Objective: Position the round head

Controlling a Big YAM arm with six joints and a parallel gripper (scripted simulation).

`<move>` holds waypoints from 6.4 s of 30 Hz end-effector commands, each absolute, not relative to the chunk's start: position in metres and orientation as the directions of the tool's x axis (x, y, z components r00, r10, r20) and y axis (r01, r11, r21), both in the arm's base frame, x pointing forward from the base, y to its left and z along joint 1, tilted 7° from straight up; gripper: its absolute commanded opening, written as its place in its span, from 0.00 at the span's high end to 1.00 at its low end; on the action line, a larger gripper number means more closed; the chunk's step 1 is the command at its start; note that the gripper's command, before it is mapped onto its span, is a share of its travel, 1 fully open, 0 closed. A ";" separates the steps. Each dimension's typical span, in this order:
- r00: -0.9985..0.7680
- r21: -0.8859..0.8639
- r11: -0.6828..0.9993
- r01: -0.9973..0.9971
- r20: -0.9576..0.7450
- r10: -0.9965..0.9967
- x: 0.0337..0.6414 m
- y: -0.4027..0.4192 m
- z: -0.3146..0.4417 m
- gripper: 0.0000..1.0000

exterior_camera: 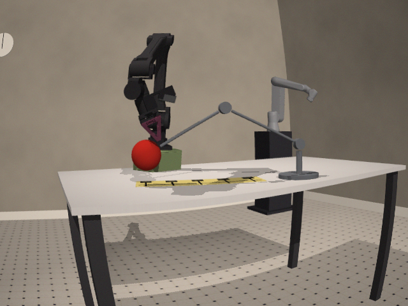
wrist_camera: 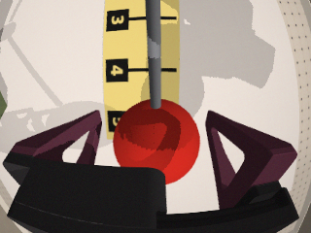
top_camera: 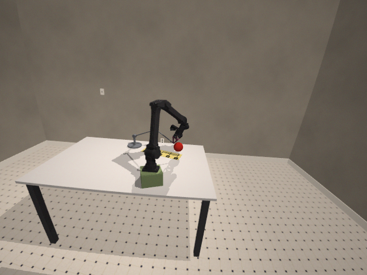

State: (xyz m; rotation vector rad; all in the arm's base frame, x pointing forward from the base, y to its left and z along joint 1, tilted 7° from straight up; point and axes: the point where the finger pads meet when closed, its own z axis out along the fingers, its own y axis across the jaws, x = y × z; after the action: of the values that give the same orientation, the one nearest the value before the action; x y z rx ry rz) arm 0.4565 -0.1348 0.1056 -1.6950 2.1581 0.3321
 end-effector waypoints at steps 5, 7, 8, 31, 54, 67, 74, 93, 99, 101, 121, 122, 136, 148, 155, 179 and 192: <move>-0.149 -0.067 0.200 -0.978 -0.450 -0.880 0.468 -0.108 0.114 0.00; -0.142 -0.062 0.190 -0.980 -0.458 -0.877 0.469 -0.099 0.114 0.00; -0.138 -0.059 0.185 -0.981 -0.462 -0.876 0.470 -0.094 0.113 0.00; -0.124 -0.062 0.172 -0.983 -0.462 -0.878 0.470 -0.092 0.113 0.00; -0.117 -0.061 0.163 -0.985 -0.462 -0.879 0.471 -0.088 0.113 0.00; -0.117 -0.061 0.163 -0.985 -0.462 -0.879 0.471 -0.088 0.113 0.00; -0.117 -0.061 0.163 -0.985 -0.462 -0.879 0.471 -0.088 0.113 0.00; -0.117 -0.061 0.163 -0.985 -0.462 -0.879 0.459 -0.111 0.168 0.00; -0.125 -0.050 0.166 -0.985 -0.464 -0.877 0.454 -0.115 0.178 0.00; -0.129 -0.042 0.168 -0.985 -0.465 -0.876 0.451 -0.117 0.182 0.00; -0.171 0.026 0.181 -0.983 -0.476 -0.862 0.441 -0.132 0.217 0.00; -0.173 0.030 0.181 -0.983 -0.477 -0.862 0.442 -0.133 0.219 0.00; -0.188 0.056 0.184 -0.981 -0.481 -0.856 0.443 -0.133 0.227 0.00; -0.192 0.062 0.185 -0.981 -0.481 -0.856 0.438 -0.127 0.221 0.00; -0.193 0.065 0.185 -0.981 -0.481 -0.855 0.438 -0.127 0.220 0.00; -0.195 0.068 0.185 -0.980 -0.482 -0.854 0.438 -0.127 0.219 0.00; -0.195 0.068 0.185 -0.980 -0.482 -0.854 0.438 -0.127 0.219 0.00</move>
State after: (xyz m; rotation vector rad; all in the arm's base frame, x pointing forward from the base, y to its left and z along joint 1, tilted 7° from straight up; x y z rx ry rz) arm 0.4371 -0.1267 0.2149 -1.7349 2.1355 0.5386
